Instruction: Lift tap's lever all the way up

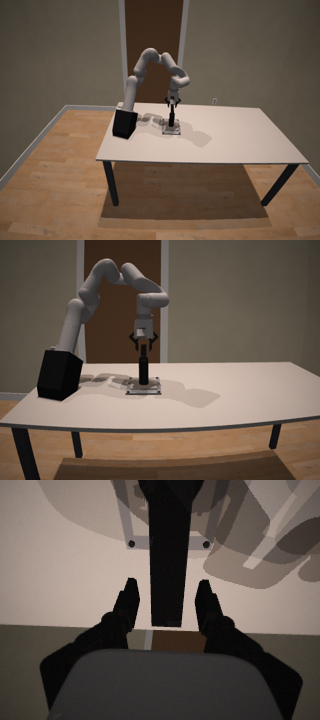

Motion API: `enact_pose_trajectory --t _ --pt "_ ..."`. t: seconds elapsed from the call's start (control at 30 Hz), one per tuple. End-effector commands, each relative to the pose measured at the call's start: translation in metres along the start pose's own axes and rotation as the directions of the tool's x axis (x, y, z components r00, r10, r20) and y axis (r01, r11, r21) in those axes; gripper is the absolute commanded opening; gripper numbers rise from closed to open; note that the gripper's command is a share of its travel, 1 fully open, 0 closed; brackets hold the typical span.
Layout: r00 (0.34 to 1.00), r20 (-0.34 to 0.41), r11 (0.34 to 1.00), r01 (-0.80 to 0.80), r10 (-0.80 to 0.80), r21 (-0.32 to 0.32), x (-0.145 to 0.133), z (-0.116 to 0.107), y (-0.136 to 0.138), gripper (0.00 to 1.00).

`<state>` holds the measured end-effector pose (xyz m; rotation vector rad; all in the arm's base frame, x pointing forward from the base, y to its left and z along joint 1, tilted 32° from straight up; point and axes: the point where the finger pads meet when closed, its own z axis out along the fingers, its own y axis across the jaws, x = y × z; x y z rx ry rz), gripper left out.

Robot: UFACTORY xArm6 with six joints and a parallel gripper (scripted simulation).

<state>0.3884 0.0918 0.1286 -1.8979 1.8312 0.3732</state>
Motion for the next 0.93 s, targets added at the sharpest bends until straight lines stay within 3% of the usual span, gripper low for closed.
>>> enact_pose_trajectory --t 0.0,0.9 --pt "1.000 0.000 1.000 0.001 -0.001 0.003 0.000 -0.001 -0.001 0.67" --pt "1.000 0.000 1.000 0.001 -0.001 0.003 0.000 -0.012 -0.001 0.67"
